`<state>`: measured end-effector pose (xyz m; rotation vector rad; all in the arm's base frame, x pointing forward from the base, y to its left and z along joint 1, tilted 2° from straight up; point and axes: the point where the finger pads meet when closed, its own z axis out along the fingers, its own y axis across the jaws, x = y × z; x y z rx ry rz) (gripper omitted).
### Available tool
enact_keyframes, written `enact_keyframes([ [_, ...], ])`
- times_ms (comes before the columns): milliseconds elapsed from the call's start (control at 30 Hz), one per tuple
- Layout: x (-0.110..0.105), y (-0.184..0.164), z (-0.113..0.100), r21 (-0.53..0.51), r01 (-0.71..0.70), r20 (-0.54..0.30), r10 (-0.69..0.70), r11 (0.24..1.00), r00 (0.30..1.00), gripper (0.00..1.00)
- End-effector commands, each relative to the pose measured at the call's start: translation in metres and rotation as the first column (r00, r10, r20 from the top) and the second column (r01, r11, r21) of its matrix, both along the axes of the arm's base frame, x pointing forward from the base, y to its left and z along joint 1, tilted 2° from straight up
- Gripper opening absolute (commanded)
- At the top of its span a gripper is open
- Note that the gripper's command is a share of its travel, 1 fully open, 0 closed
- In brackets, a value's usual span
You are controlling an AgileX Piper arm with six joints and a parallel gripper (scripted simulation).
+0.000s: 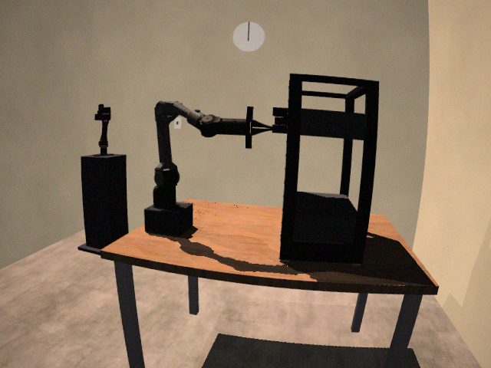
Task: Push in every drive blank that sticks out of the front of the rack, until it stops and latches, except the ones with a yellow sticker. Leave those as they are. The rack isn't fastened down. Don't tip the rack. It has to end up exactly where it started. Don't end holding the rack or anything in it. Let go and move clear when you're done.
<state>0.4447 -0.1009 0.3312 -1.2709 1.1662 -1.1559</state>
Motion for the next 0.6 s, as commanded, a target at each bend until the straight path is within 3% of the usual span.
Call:
enact_keyframes([
  [0,0.0016,-0.0001,0.0001,0.001,0.0,0.0,0.0,1.0,1.0,0.0],
  [567,0.0115,0.0004,-0.0001,0.001,0.0,0.0,0.0,1.0,1.0,0.0],
])
